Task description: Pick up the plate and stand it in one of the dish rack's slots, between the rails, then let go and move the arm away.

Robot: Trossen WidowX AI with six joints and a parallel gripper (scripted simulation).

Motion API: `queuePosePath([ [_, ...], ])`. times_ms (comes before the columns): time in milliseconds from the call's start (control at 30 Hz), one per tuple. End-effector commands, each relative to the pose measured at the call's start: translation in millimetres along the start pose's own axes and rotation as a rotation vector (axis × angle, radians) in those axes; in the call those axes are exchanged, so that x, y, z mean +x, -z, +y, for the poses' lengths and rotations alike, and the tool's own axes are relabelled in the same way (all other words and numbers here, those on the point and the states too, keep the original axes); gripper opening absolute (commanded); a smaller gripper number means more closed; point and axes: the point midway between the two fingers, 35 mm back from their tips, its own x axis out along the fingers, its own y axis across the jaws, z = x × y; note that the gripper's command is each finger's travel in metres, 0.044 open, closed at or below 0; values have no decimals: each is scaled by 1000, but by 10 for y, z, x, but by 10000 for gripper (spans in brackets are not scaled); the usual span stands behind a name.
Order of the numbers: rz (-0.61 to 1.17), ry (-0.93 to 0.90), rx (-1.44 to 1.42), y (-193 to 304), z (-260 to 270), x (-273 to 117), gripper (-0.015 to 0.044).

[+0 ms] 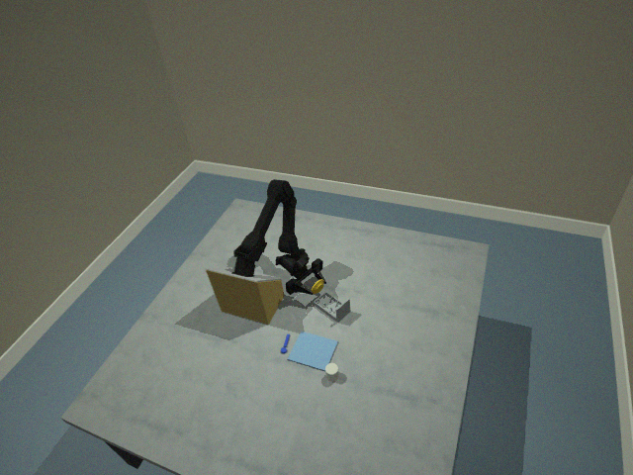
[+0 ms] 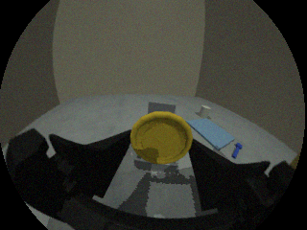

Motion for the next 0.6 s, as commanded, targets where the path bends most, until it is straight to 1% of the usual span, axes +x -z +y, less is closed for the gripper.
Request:
queuePosePath([
  [0, -2, 1, -1, 35, -4, 81, 0],
  [567, -2, 0, 3, 18, -4, 249, 0],
])
